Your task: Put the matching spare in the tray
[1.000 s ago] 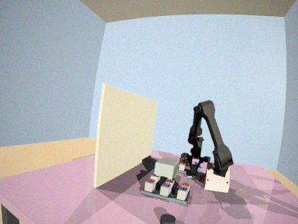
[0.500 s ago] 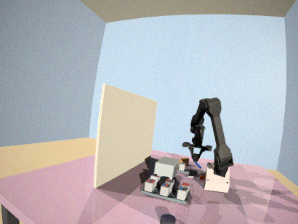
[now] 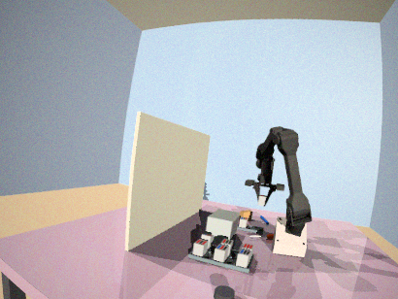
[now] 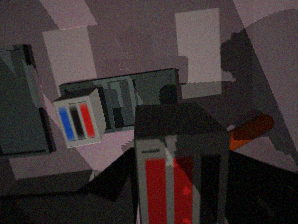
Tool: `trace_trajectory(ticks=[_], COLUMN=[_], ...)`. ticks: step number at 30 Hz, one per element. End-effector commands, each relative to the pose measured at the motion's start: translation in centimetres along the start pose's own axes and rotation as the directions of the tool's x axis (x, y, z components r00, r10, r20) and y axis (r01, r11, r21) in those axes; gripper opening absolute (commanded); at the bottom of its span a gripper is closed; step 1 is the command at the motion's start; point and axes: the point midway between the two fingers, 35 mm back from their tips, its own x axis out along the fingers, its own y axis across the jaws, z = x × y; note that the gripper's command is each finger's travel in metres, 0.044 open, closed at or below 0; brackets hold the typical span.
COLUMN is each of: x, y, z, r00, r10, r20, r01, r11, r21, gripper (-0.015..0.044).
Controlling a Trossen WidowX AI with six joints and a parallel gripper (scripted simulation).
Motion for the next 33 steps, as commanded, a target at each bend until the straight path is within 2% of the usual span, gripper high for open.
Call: trace_trajectory(ticks=[1,8,33], x=[-2.4,-2.9,-4.0], y=[-0.1,0.5,11.0], z=[0.1,0.3,1.0], r00=[1.000,1.000,1.000], r10=[0.001,0.001,0.009], r20=[0.014,0.015,0.023], r01=[-0.001,-0.001,-0.009], r11=[1.000,1.000,1.000], r21=[-0.006,-0.006,-0.009], gripper=[0.0000,0.0000,0.0000])
